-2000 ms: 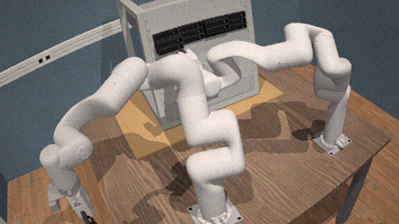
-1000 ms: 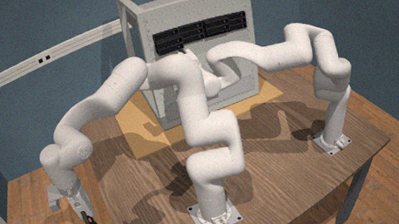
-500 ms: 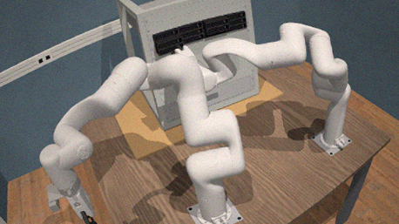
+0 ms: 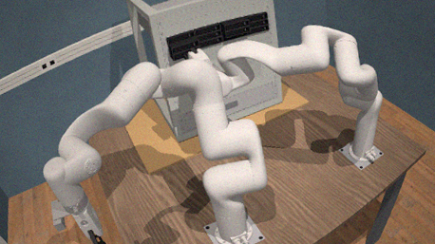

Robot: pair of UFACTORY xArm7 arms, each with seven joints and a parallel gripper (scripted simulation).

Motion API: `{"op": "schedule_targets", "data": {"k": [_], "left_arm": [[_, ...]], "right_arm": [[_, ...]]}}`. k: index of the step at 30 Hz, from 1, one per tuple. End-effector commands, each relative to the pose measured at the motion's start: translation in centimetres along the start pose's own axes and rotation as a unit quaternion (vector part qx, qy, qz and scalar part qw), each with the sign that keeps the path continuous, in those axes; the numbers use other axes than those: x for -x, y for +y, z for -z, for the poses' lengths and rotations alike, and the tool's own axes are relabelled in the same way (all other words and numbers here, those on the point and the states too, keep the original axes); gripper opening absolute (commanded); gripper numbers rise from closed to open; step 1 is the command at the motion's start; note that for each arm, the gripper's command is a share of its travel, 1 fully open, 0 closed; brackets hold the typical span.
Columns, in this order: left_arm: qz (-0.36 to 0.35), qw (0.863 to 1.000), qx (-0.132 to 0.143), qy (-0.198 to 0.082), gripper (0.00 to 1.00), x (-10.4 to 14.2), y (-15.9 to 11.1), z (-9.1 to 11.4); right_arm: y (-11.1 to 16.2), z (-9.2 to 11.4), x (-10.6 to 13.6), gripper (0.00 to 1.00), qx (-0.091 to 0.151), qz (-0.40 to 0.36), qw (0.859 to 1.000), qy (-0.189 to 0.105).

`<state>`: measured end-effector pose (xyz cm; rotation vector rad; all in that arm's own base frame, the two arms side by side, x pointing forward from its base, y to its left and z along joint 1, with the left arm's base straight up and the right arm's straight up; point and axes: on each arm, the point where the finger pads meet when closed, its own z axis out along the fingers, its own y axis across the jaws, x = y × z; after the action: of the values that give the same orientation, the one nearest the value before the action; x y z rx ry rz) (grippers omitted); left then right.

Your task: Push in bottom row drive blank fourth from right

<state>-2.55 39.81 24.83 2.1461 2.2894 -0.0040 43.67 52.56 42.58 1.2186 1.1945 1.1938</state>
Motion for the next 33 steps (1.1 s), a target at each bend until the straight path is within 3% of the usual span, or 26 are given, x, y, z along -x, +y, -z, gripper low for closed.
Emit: {"op": "schedule_targets", "data": {"k": [1,33], "left_arm": [[0.000,1.000,0.000,0.002,1.00,-0.1,0.0,0.2],[0.000,1.000,0.000,0.002,1.00,-0.1,0.0,0.2]], "right_arm": [[0.2,-0.1,0.0,0.00,0.001,-0.002,1.000,0.000],[0.2,-2.1,0.1,0.00,0.001,-0.002,1.000,0.000]]}}
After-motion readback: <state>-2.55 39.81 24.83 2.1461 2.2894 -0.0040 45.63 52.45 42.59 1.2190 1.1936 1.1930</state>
